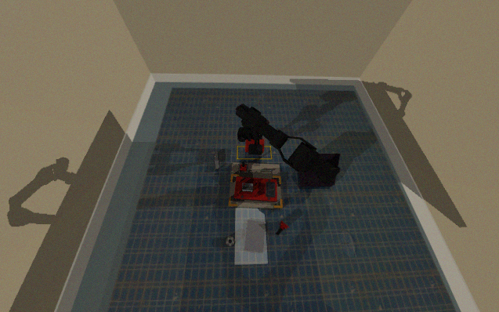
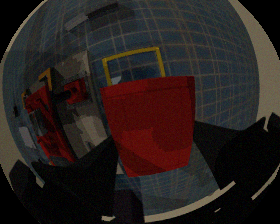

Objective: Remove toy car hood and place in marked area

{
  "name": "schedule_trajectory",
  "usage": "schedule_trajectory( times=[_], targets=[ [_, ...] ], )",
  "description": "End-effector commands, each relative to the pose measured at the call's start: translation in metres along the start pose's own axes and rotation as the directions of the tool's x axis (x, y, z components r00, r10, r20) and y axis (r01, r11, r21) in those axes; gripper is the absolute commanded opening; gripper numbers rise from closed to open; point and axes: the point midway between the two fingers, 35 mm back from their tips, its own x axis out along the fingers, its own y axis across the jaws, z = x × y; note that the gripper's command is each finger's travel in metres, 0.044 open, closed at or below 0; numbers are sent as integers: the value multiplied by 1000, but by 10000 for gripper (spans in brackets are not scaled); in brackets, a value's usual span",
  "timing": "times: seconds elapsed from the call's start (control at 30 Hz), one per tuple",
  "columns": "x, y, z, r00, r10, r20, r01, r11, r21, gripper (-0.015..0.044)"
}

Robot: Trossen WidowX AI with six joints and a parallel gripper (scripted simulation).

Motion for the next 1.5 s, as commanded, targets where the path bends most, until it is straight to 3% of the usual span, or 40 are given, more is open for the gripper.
schedule_trajectory(
  times=[0.0,1.47],
  targets=[
    [3,1,0,1000,5,2,-5,1000,8,0],
    [32,2,-2,1000,8,2,-8,1000,7,0]
  ],
)
